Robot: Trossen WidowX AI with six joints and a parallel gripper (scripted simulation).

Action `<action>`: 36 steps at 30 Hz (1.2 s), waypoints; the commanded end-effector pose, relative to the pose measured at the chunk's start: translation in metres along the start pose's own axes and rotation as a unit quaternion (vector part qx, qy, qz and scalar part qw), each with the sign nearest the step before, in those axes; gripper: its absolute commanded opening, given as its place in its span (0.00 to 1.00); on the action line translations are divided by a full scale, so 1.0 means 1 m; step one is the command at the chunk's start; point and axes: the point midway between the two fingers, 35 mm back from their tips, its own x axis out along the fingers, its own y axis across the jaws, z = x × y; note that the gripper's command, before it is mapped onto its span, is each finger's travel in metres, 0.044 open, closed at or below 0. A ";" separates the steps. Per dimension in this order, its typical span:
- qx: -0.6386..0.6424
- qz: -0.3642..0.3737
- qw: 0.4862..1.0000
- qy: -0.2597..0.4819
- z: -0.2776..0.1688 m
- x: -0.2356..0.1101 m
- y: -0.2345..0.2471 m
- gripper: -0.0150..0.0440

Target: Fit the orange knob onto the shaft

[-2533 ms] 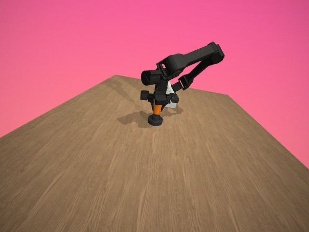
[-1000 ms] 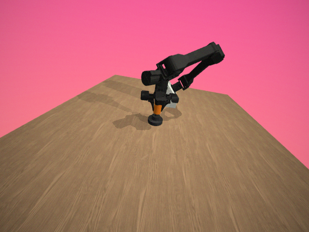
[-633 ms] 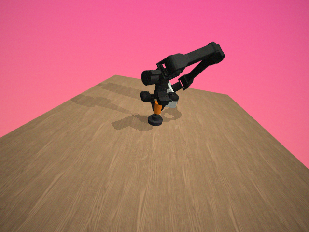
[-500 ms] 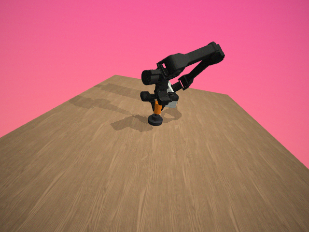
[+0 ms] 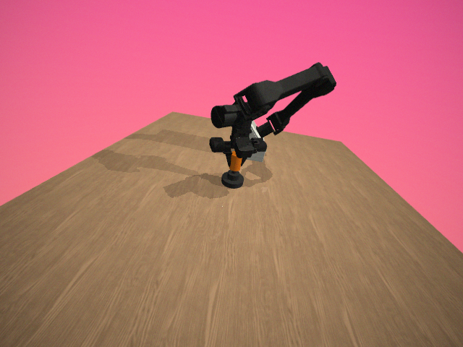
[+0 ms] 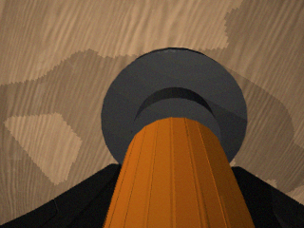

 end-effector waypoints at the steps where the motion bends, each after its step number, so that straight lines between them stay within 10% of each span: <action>1: -0.002 -0.003 1.000 -0.002 0.000 -0.002 0.000 0.25; 36: -0.002 -0.003 1.000 -0.002 0.000 0.001 0.001 0.25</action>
